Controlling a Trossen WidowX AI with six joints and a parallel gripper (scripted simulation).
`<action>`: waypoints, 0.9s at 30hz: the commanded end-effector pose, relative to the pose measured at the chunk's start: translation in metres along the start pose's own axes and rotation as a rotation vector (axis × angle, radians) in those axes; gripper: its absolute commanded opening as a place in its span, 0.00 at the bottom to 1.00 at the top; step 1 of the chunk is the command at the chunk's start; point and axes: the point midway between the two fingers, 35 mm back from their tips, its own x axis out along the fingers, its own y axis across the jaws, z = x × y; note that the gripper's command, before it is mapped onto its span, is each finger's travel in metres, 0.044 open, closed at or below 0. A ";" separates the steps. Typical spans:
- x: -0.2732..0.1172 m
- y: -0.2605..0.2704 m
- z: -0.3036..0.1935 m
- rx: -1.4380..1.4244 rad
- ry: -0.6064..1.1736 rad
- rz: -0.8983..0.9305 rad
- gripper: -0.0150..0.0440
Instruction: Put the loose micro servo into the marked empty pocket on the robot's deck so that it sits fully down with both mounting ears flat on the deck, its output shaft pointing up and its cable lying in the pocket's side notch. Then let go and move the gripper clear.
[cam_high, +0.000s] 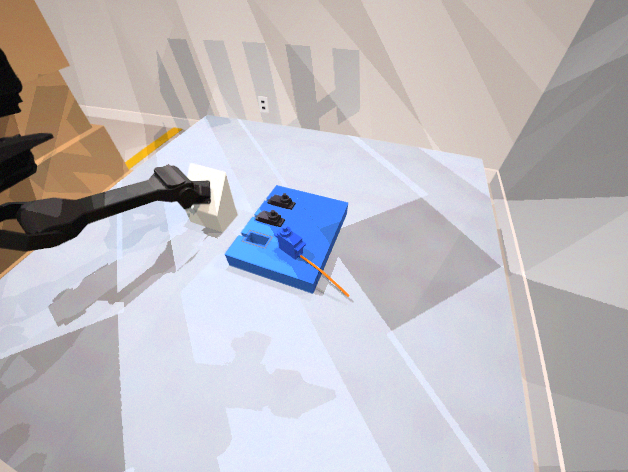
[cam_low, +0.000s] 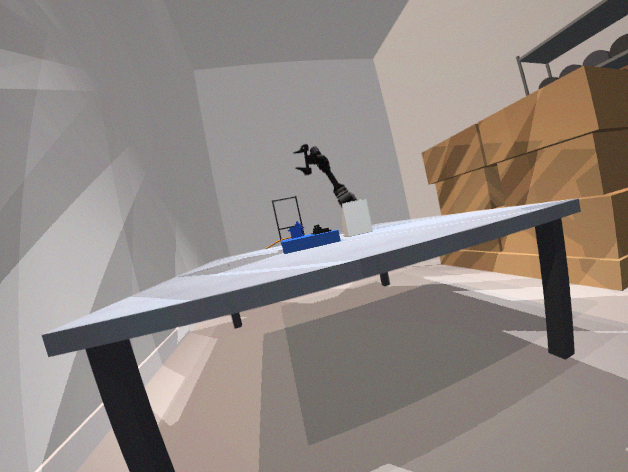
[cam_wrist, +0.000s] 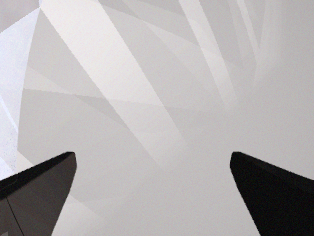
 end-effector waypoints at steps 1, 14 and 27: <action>0.023 -0.003 0.018 -0.040 -0.030 0.062 1.00; 0.083 0.014 0.057 -0.122 -0.093 0.268 1.00; 0.159 0.070 0.115 -0.264 -0.220 0.589 1.00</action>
